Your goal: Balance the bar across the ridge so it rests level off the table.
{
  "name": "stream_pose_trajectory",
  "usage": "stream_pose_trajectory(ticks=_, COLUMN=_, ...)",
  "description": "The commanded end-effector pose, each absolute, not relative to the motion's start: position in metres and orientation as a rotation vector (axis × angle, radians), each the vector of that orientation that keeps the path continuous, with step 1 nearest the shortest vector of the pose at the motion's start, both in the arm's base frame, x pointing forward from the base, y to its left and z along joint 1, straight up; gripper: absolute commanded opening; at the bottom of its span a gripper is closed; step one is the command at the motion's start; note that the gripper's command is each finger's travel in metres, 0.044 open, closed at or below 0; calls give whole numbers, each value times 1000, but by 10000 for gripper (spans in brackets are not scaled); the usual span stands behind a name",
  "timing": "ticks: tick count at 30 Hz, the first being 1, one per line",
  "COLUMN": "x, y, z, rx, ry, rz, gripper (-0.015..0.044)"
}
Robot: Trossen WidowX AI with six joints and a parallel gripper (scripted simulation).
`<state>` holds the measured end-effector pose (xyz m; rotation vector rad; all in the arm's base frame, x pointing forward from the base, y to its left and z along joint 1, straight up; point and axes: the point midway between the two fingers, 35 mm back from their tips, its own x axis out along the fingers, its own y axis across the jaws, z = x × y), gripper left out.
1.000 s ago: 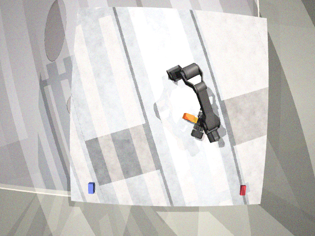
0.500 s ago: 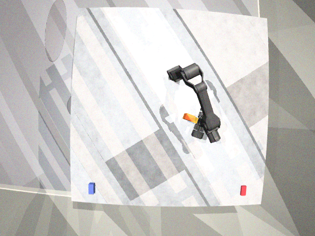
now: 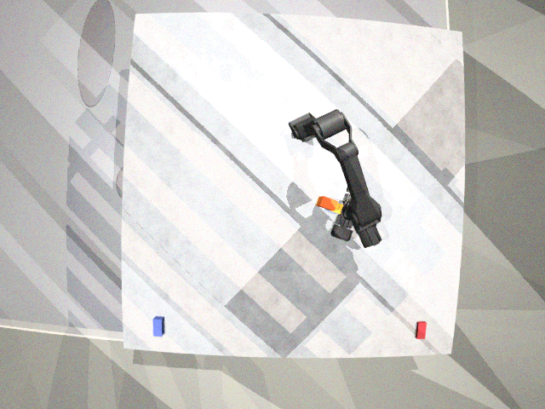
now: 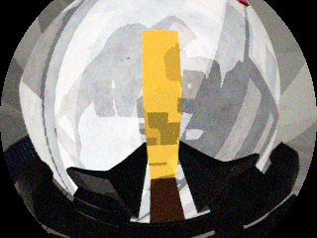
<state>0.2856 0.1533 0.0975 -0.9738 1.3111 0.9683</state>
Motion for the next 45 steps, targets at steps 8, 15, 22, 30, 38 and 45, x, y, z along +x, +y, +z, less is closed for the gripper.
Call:
stream_pose_trajectory(ticks=8, x=286, y=153, z=97, rx=-974, ry=1311, rz=968, gripper=167)
stream_pose_trajectory(ticks=15, x=286, y=153, z=97, rx=-974, ry=1311, rz=968, gripper=167)
stream_pose_trajectory(ticks=22, x=286, y=153, z=97, rx=-974, ry=1311, rz=968, gripper=168)
stream_pose_trajectory(ticks=30, x=286, y=153, z=97, rx=-974, ry=1311, rz=968, gripper=169)
stream_pose_trajectory(ticks=38, x=286, y=153, z=97, rx=-974, ry=1311, rz=968, gripper=171)
stream_pose_trajectory(ticks=45, x=286, y=153, z=97, rx=-974, ry=1311, rz=968, gripper=172)
